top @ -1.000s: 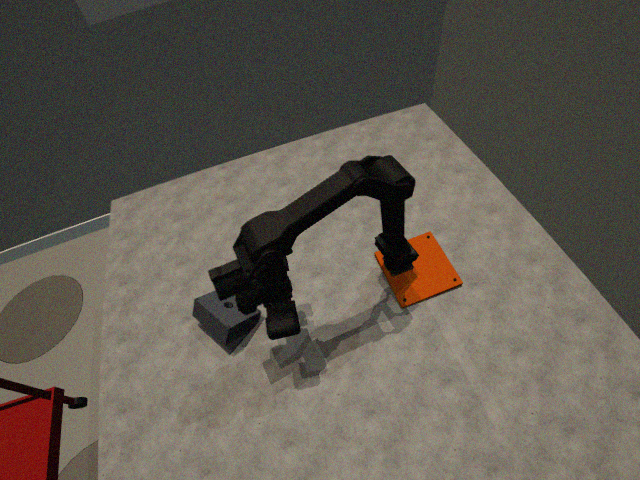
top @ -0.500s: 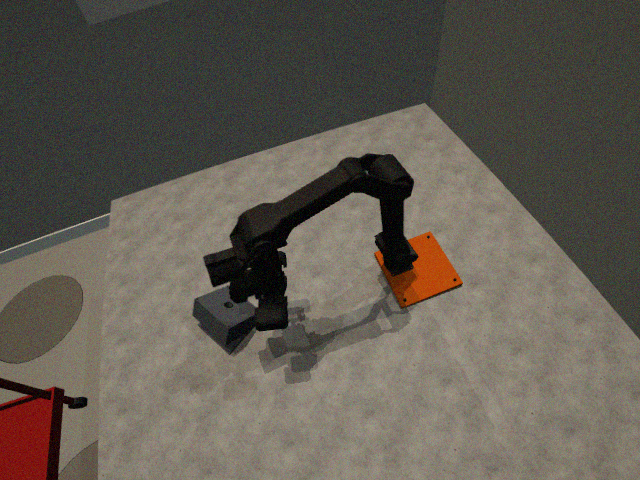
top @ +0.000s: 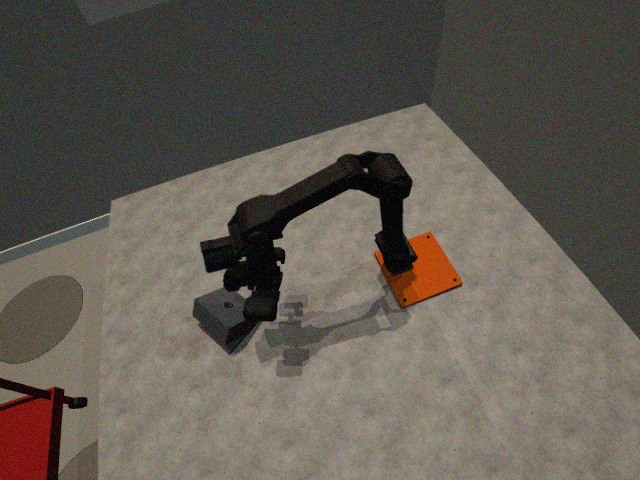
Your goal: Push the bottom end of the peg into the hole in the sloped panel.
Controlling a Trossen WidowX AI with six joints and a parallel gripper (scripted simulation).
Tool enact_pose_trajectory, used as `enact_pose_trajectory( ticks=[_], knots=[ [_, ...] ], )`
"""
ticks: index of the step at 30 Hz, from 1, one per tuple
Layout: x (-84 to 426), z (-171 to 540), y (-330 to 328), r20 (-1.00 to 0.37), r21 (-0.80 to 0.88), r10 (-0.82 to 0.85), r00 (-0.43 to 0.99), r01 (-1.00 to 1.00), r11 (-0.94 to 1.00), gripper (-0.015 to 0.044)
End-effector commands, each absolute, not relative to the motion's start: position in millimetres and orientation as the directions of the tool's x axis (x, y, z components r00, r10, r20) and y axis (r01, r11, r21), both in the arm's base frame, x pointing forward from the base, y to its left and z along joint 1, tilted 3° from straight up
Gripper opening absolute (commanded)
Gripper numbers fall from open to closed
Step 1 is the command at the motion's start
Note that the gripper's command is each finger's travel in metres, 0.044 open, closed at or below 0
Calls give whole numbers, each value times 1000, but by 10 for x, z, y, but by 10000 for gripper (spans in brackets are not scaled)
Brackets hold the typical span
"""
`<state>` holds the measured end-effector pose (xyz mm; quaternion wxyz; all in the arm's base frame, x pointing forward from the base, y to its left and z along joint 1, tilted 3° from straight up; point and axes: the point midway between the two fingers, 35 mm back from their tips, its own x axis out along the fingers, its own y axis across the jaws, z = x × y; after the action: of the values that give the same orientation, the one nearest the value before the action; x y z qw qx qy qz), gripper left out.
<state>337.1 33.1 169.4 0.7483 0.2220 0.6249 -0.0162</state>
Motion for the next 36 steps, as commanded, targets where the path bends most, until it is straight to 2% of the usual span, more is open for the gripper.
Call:
enact_pose_trajectory(
  ticks=[1,36],
  knots=[
    [3392,1707,301,-936,331,265,231,323,887,0],
    [3570,1797,-140,-874,477,329,359,497,725,0]
  ],
)
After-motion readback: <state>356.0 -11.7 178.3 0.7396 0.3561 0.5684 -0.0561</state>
